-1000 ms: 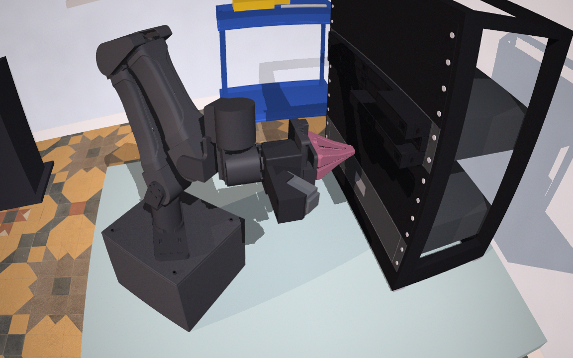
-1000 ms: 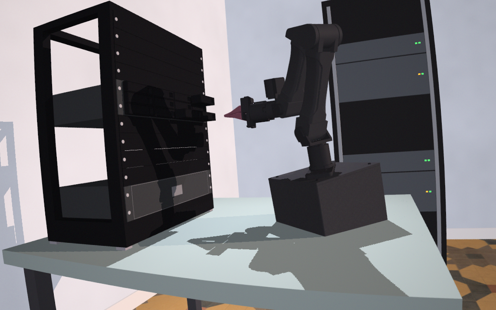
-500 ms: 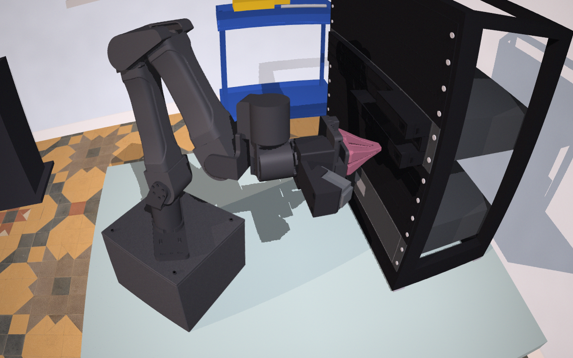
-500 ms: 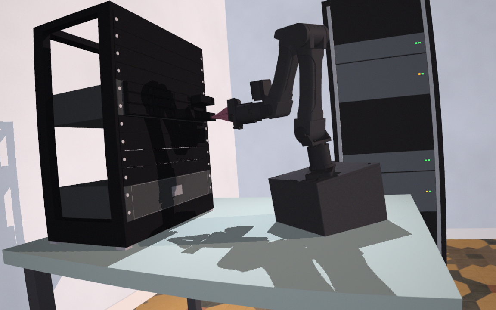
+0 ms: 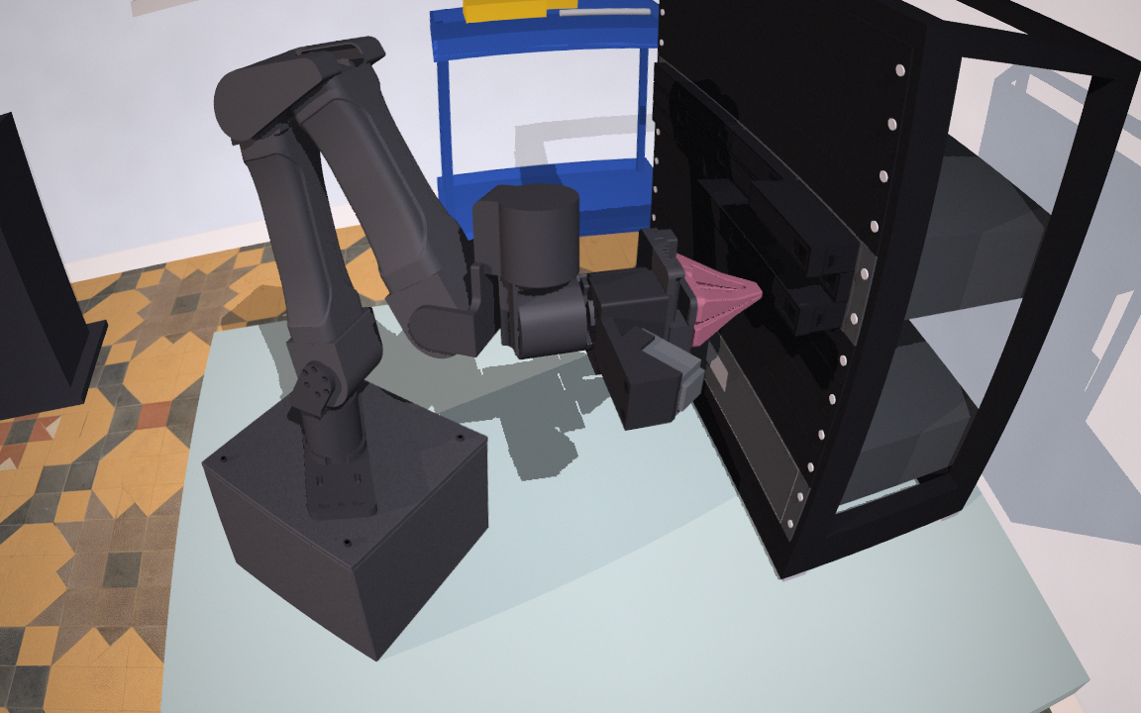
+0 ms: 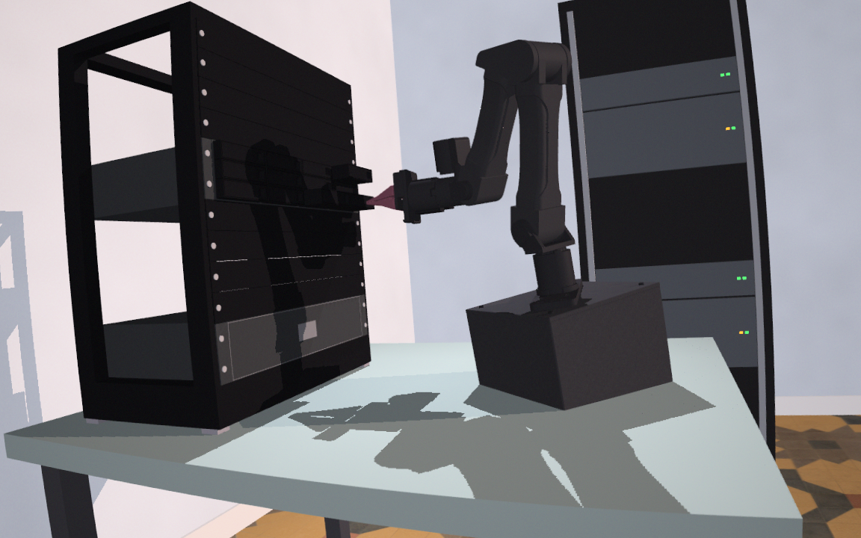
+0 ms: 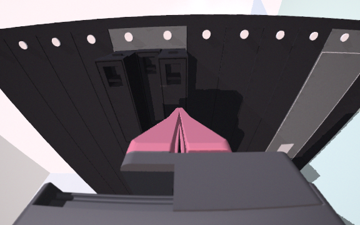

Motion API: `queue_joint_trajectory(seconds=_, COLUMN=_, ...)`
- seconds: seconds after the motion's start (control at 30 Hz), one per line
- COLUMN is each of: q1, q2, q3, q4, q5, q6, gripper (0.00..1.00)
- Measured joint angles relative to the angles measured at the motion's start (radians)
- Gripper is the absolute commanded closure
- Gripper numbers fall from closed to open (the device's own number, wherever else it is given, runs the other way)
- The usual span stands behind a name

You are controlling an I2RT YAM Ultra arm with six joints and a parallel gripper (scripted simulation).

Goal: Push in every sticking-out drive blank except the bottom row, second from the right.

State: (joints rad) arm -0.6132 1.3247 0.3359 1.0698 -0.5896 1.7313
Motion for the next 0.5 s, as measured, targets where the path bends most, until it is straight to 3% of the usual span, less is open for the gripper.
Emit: queue_joint_trajectory(seconds=0.5, q1=0.006, q2=0.0, q3=0.011, q4=-0.013, q5=0.008, q6=-0.001, gripper=1.0)
